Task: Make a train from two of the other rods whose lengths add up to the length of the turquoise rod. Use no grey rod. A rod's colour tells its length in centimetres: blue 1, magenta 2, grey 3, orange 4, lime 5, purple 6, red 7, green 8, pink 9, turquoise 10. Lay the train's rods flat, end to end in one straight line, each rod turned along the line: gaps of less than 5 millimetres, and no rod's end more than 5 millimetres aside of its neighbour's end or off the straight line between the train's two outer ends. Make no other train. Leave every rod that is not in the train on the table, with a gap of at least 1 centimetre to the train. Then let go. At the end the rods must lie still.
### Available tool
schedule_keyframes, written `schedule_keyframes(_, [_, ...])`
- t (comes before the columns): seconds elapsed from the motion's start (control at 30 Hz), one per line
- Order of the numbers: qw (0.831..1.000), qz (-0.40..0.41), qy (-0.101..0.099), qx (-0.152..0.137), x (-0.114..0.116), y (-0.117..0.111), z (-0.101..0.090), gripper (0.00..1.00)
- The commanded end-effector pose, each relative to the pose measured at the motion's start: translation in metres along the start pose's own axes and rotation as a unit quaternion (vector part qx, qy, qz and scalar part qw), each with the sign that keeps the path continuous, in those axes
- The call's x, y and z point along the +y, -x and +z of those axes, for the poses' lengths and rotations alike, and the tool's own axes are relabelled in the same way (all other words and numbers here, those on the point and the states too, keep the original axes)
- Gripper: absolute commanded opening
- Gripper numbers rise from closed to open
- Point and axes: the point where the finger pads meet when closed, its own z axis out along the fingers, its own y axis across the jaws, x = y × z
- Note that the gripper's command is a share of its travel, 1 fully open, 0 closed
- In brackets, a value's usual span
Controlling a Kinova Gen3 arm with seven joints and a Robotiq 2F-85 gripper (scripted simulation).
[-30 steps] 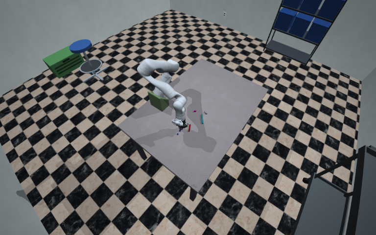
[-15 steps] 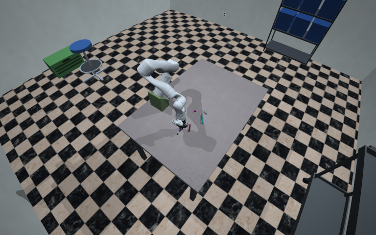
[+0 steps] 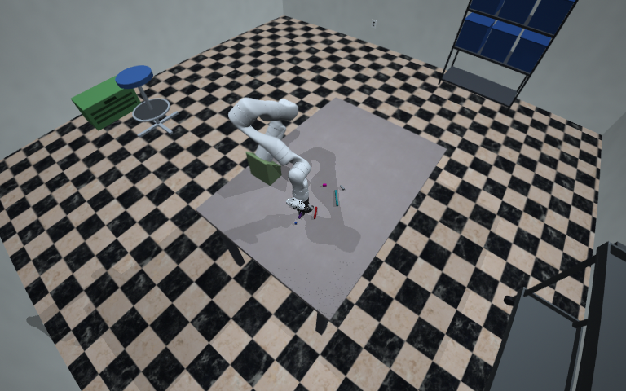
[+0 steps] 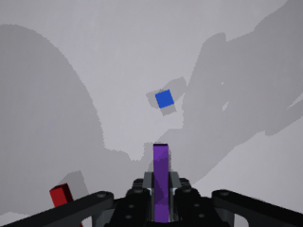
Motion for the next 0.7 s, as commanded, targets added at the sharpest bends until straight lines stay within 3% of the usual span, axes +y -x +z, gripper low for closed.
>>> schedule_keyframes(0.0, [1.000,0.000,0.000,0.001,-0.0003,-0.0005,-0.0008,0.05])
schedule_keyframes(0.23, [1.000,0.000,0.000,0.001,-0.0003,-0.0005,-0.0008,0.05])
schedule_keyframes(0.67, [1.000,0.000,0.000,0.001,-0.0003,-0.0005,-0.0008,0.24])
